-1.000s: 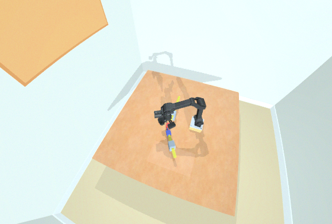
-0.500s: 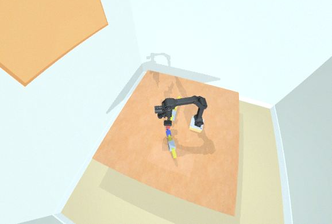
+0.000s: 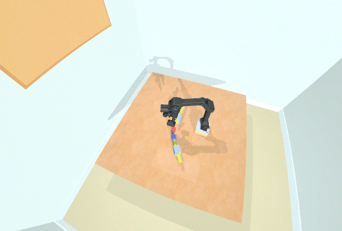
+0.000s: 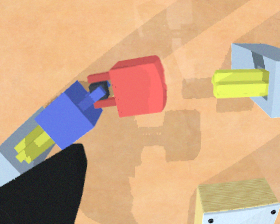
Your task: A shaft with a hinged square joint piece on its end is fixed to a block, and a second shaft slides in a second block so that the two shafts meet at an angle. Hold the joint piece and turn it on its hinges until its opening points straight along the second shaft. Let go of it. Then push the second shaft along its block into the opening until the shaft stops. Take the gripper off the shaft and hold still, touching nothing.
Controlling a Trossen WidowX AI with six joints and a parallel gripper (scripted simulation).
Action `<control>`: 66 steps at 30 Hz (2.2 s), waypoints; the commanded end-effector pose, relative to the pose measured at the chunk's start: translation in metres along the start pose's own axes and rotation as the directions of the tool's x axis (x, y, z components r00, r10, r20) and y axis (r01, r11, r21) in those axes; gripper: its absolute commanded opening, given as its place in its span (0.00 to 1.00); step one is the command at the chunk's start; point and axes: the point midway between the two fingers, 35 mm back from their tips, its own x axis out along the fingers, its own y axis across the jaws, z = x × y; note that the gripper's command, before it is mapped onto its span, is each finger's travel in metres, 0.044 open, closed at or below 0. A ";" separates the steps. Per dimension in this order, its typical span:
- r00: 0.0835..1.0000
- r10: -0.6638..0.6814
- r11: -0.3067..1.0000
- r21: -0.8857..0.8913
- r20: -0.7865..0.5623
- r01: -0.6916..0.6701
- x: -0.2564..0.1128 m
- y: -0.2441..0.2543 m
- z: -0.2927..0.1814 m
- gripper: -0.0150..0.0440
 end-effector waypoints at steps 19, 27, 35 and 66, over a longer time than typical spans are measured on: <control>1.000 -0.021 0.939 0.343 -0.013 0.024 0.034 -0.052 0.000 1.00; 0.999 -0.029 0.836 0.549 -0.012 0.031 0.037 -0.052 0.000 1.00; 0.999 -0.038 0.688 0.725 -0.012 0.034 0.040 -0.052 0.000 1.00; 0.998 -0.062 0.083 0.996 -0.009 0.014 0.052 -0.051 0.000 1.00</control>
